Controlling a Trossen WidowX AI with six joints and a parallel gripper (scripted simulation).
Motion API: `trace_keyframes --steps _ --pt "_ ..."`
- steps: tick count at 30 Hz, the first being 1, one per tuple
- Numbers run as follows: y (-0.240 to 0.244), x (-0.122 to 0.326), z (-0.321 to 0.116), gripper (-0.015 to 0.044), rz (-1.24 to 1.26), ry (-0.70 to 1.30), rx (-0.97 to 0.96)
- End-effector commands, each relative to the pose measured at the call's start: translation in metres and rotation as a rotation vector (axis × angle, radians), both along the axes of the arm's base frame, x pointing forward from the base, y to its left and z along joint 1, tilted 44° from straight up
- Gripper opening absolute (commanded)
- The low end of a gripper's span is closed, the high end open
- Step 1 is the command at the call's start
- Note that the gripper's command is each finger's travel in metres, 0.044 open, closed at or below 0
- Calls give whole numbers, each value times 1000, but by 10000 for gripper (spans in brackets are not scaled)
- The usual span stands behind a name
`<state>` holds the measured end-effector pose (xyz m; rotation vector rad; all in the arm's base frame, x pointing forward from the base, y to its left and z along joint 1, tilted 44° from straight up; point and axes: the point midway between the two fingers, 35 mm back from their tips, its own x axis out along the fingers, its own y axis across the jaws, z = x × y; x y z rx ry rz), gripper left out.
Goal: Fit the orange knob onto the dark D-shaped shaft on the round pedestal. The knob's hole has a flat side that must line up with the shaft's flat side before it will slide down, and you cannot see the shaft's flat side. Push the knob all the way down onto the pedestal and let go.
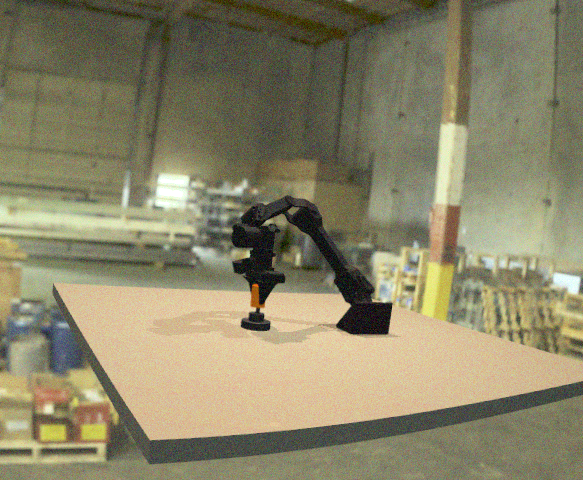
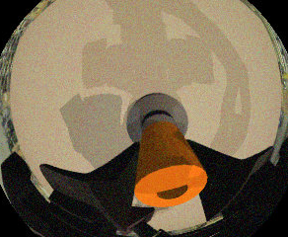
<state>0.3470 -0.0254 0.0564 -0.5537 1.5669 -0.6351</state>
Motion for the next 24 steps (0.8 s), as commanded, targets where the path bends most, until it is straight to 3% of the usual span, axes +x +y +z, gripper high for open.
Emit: trace_keyframes --steps 1,24 --pt "0 0 -1 0 5 -1 -3" --pt "-2 -1 -2 0 3 -3 -4"
